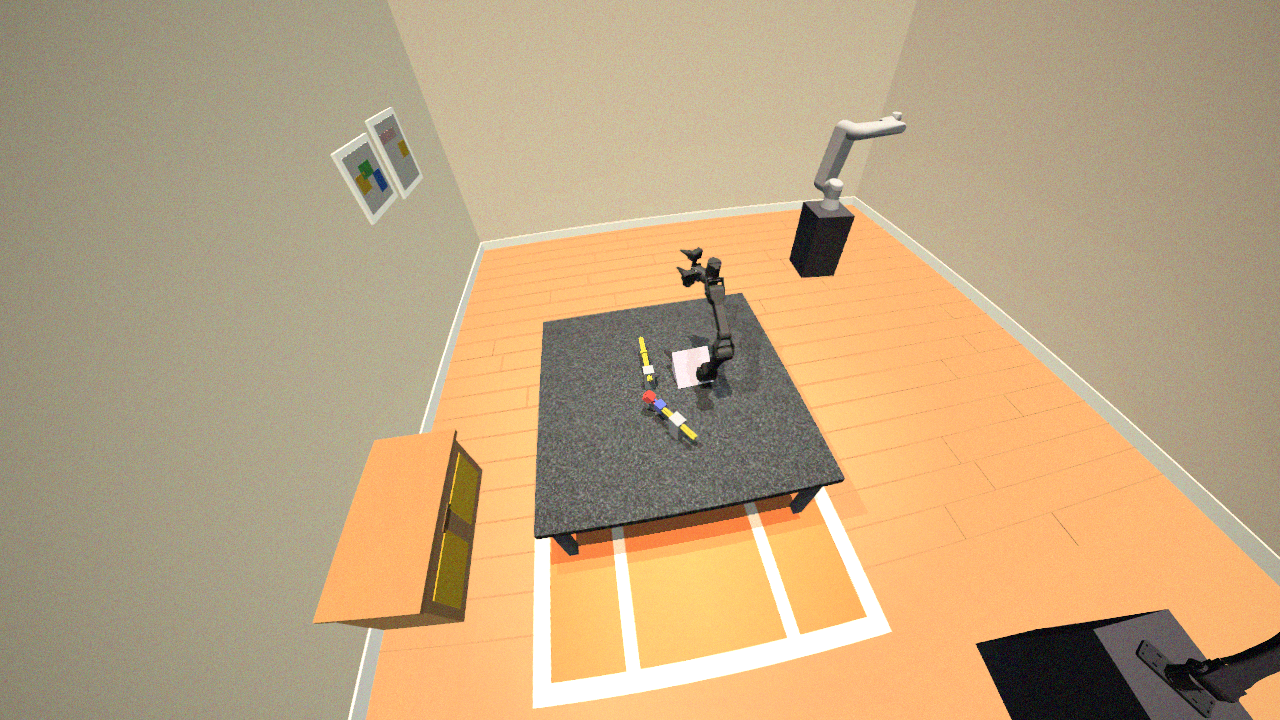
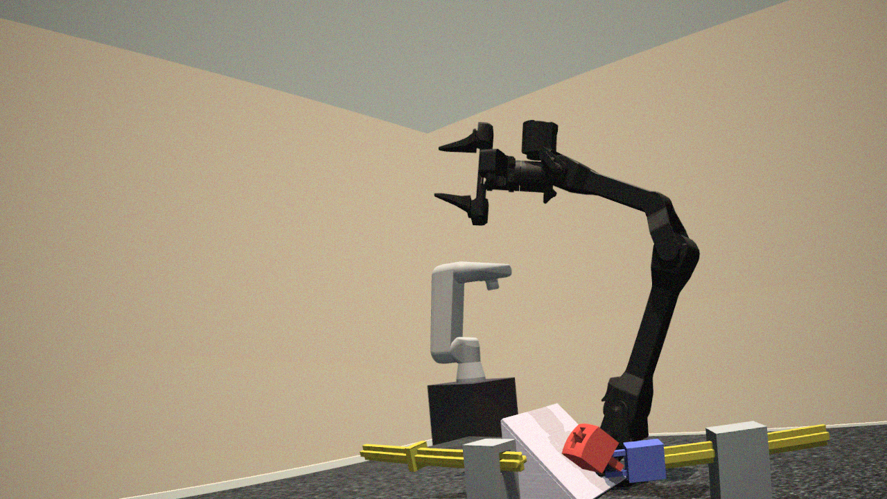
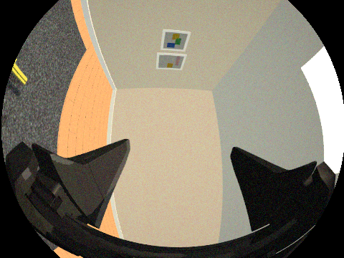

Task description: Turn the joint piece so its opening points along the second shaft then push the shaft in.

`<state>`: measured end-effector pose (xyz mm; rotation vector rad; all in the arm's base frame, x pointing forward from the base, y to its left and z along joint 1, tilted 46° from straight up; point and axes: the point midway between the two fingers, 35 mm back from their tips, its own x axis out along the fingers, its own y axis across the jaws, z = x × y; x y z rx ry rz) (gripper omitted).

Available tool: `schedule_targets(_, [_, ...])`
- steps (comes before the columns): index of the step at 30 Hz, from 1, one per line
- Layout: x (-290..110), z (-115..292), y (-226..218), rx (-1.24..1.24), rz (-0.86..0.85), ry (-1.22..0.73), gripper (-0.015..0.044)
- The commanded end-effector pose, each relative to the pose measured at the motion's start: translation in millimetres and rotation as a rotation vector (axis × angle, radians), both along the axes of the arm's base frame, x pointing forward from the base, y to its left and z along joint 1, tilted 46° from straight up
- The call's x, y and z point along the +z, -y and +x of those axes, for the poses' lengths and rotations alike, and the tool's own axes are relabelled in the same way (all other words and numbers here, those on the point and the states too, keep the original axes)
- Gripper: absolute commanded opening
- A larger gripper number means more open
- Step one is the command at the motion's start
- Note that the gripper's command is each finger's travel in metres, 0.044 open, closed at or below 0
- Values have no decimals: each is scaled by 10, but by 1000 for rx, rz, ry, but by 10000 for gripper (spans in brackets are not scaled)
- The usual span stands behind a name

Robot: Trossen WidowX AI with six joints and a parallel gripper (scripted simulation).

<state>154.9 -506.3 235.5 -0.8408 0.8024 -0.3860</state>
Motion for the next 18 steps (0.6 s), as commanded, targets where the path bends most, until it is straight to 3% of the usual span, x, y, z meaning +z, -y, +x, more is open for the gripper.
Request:
schedule_targets(1, [16,644,-309,34,108,-9,440])
schedule_targets(10, [-145,1603,-1196,107,319,-94,440])
schedule_targets(18, [-215,2284,-2281,134,489,-222,440])
